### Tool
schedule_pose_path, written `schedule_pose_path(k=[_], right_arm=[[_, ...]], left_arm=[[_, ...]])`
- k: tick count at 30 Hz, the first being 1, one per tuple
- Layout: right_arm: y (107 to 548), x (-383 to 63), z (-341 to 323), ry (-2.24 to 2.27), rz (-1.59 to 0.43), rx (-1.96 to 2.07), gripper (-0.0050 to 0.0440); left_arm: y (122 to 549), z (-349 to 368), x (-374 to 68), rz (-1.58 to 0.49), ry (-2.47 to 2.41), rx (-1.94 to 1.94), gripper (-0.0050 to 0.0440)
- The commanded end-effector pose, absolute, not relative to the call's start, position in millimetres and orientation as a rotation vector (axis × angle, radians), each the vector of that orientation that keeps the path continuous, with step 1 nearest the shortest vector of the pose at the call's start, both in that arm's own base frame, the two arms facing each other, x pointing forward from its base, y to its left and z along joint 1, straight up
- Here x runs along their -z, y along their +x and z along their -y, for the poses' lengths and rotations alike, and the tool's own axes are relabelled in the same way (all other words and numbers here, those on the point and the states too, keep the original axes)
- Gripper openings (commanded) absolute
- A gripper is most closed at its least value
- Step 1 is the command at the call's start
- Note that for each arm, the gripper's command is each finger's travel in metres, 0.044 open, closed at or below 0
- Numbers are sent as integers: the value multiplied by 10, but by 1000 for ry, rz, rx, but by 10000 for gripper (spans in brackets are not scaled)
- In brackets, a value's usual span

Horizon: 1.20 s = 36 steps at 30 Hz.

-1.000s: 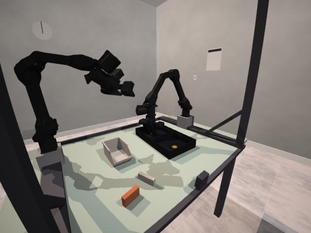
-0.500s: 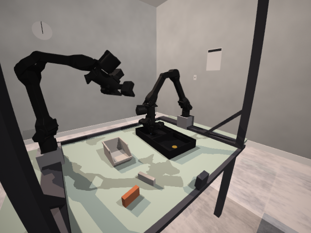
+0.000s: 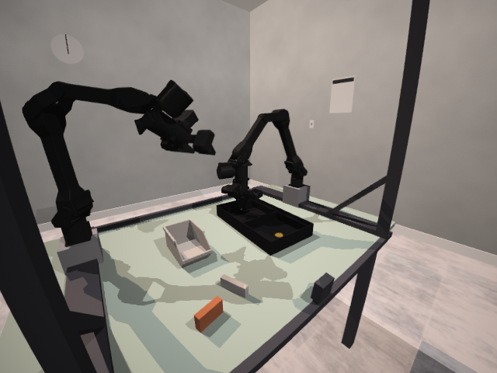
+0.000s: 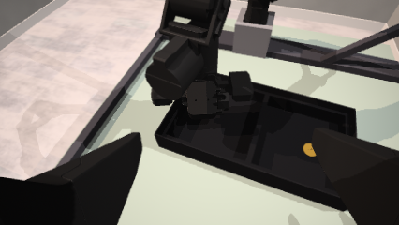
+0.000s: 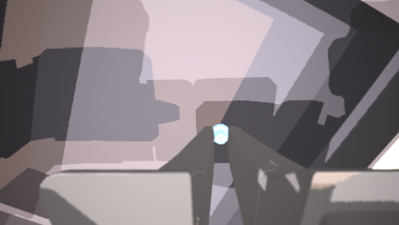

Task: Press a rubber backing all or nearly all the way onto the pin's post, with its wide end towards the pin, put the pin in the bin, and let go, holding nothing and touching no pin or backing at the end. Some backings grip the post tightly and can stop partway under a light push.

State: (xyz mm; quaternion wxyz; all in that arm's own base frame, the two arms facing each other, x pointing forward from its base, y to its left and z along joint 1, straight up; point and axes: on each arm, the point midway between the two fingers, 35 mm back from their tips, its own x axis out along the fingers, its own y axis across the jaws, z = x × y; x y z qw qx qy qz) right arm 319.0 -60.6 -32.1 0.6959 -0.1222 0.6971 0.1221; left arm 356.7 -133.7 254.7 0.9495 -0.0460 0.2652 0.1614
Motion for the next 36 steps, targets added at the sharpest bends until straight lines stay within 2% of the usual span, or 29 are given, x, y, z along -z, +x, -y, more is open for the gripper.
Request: schedule_pose_path(k=[1, 7, 11, 18, 26, 36], right_arm=[[3286, 101, 620, -286, -1512, -262, -5], [3284, 29, 620, -286, -1512, -262, -50], [3284, -89, 592, -283, -1512, -260, -50], [3306, -168, -296, -274, -1527, -270, -50], [3326, -148, -1252, -272, -1535, -272, -50], [3336, -151, -1762, -270, -1534, -273, -50]], left_arm=[[3561, 1335, -2636, -522, -111, -324, 440], [3549, 1322, -2572, -591, -69, -209, 440], [3544, 1339, -2541, -631, -36, -108, 440], [3464, 1426, -2540, -667, 83, 257, 440], [3383, 1475, -2596, -625, 151, 450, 440], [3379, 1487, -2604, -620, 158, 469, 440]])
